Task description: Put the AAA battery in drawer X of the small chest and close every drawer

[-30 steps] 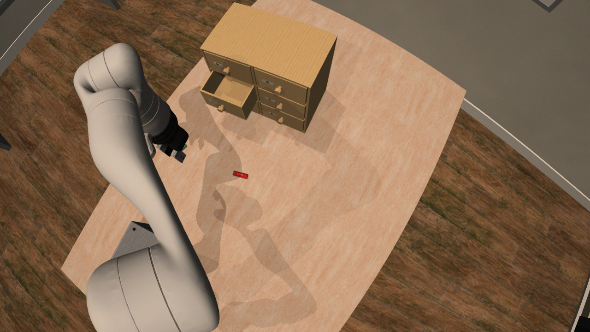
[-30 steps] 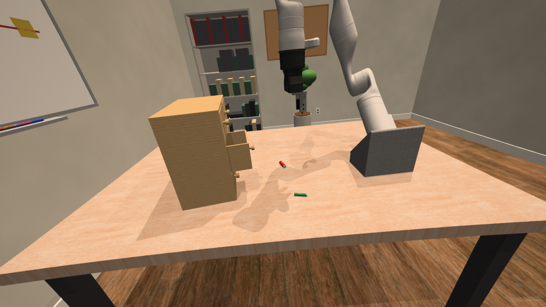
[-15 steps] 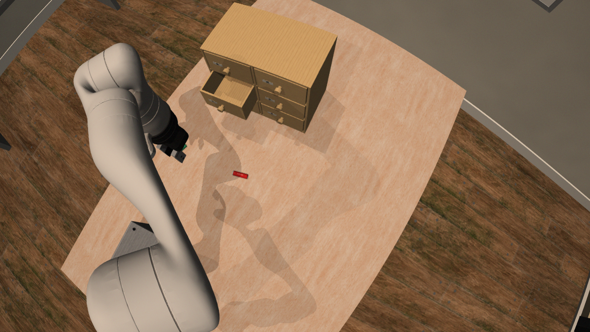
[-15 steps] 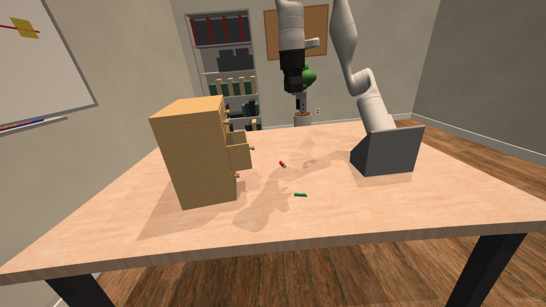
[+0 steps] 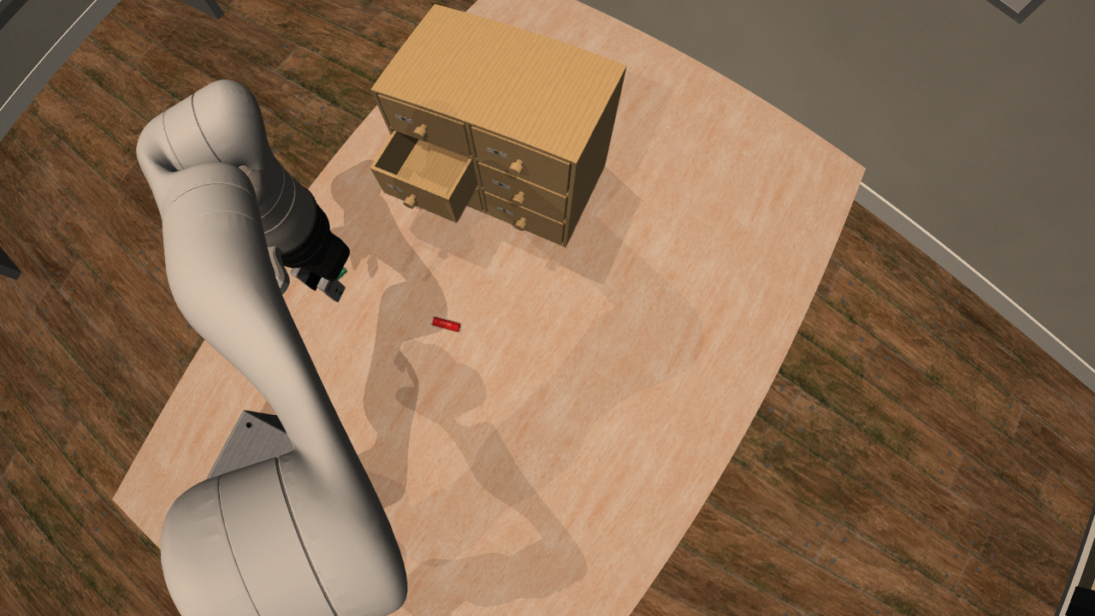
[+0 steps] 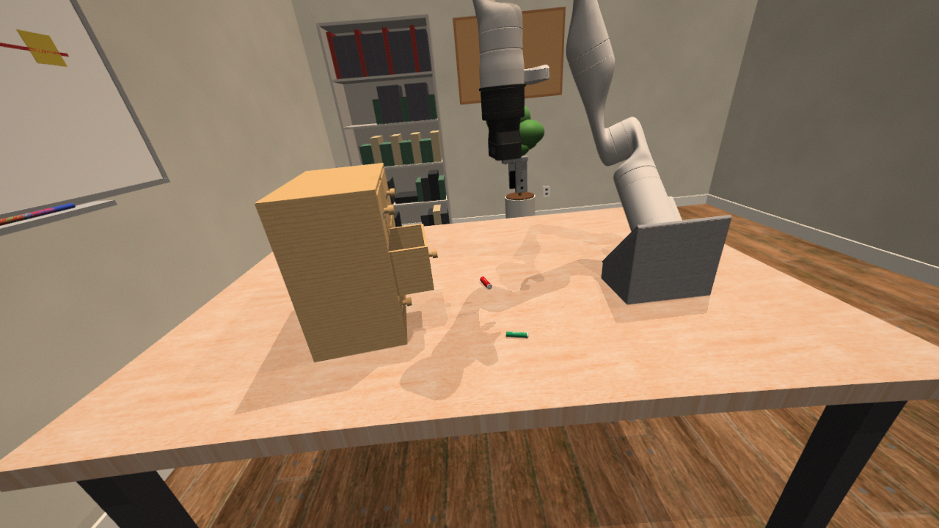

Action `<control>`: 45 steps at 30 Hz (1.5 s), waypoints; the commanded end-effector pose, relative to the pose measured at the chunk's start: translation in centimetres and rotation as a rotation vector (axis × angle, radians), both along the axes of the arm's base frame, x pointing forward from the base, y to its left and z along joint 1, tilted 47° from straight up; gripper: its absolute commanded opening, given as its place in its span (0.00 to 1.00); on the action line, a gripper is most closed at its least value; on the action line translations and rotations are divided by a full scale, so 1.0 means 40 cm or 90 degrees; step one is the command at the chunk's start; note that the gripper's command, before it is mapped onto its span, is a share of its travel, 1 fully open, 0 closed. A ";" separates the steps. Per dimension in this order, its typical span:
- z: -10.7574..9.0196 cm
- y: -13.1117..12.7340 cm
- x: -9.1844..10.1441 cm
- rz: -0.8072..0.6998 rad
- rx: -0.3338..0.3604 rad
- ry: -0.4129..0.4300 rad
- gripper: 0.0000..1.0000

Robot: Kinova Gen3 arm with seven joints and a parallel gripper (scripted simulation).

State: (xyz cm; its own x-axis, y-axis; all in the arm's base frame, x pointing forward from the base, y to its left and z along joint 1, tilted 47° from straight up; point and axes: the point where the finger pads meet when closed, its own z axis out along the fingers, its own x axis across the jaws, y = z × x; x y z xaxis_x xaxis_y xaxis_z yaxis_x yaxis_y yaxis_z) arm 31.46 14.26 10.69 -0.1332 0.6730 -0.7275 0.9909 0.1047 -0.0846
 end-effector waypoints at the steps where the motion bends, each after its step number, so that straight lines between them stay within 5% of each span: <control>1: 0.000 0.001 0.000 0.001 0.001 0.000 0.67; 21: -0.025 -0.005 0.004 0.054 -0.001 0.057 0.67; 45: -0.104 -0.025 0.017 0.227 -0.006 0.243 0.67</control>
State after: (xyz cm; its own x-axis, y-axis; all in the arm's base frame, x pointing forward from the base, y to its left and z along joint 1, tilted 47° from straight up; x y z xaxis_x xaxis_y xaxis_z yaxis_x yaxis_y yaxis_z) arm 32.15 13.55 6.98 -0.5899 0.5414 -0.5991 0.8070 0.4206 -0.4145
